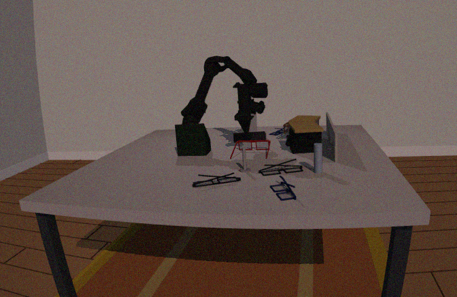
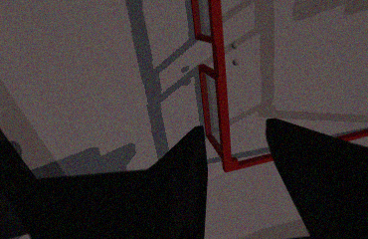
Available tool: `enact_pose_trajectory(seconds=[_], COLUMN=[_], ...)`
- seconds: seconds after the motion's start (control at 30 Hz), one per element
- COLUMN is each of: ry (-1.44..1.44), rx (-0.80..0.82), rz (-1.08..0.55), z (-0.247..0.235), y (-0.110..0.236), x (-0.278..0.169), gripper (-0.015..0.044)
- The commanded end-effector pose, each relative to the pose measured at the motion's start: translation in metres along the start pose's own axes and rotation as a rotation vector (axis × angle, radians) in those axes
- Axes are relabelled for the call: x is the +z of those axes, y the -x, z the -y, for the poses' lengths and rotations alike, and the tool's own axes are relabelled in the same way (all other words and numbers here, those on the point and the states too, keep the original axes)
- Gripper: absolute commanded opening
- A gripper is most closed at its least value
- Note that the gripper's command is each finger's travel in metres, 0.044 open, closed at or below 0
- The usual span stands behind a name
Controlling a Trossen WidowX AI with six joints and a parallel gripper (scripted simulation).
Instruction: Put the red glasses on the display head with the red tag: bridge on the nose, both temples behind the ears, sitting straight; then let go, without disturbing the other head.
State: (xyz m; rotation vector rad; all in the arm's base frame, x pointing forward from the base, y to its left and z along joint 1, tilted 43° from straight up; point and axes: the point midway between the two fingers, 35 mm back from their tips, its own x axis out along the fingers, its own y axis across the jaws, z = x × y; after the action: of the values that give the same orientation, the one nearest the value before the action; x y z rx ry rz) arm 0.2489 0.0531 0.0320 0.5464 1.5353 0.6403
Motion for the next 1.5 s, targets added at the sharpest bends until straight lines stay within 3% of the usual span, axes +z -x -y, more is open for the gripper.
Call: enact_pose_trajectory(seconds=[0.0, 1.23, 1.47], ry=[0.002, 0.002, 0.011], rx=[-0.005, -0.002, -0.009], rz=[-0.002, -0.002, 0.0], z=[0.001, 0.001, 0.001], y=[-0.003, -0.06, -0.056], x=[0.0, -0.001, 0.0], gripper=[0.014, 0.014, 0.0093])
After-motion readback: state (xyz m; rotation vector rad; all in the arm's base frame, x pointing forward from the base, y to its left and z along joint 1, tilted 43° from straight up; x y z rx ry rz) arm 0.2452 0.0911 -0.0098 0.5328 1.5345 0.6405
